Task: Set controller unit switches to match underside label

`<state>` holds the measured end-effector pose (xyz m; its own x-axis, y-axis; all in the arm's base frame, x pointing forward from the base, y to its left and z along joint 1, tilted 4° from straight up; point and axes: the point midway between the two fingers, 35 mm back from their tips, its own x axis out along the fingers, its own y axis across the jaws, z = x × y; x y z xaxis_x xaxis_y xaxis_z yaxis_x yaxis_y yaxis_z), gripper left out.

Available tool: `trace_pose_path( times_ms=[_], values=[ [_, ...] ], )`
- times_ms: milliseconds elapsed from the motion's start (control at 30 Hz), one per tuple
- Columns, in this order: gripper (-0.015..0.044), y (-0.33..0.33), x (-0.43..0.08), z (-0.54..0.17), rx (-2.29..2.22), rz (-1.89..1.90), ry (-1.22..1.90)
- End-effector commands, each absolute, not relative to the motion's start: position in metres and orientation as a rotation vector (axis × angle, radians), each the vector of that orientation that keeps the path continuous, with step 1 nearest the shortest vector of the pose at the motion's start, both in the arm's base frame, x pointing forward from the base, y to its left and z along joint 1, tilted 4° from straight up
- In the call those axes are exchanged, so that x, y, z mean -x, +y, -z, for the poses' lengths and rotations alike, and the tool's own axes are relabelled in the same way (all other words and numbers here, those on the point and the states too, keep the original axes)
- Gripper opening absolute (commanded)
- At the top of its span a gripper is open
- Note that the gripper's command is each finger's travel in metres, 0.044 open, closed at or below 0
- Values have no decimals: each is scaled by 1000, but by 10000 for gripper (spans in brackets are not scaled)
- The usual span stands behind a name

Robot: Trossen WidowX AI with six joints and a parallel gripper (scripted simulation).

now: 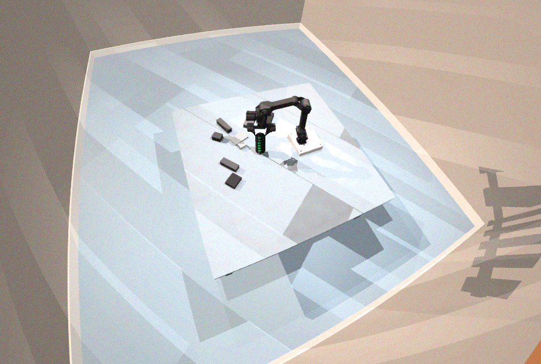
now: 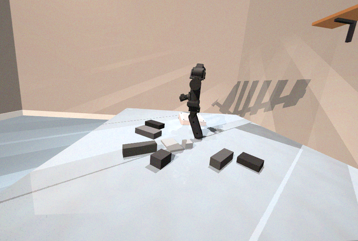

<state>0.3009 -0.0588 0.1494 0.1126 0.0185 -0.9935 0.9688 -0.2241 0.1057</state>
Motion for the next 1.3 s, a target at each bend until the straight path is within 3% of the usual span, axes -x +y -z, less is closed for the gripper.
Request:
trace_pose_path(
  times_ms=[0, 1267],
  values=[
    [338, -60, -299, -142, -1440, 1279, 1052],
    [338, -86, -294, -128, -1438, 1281, 1050]
  ],
)
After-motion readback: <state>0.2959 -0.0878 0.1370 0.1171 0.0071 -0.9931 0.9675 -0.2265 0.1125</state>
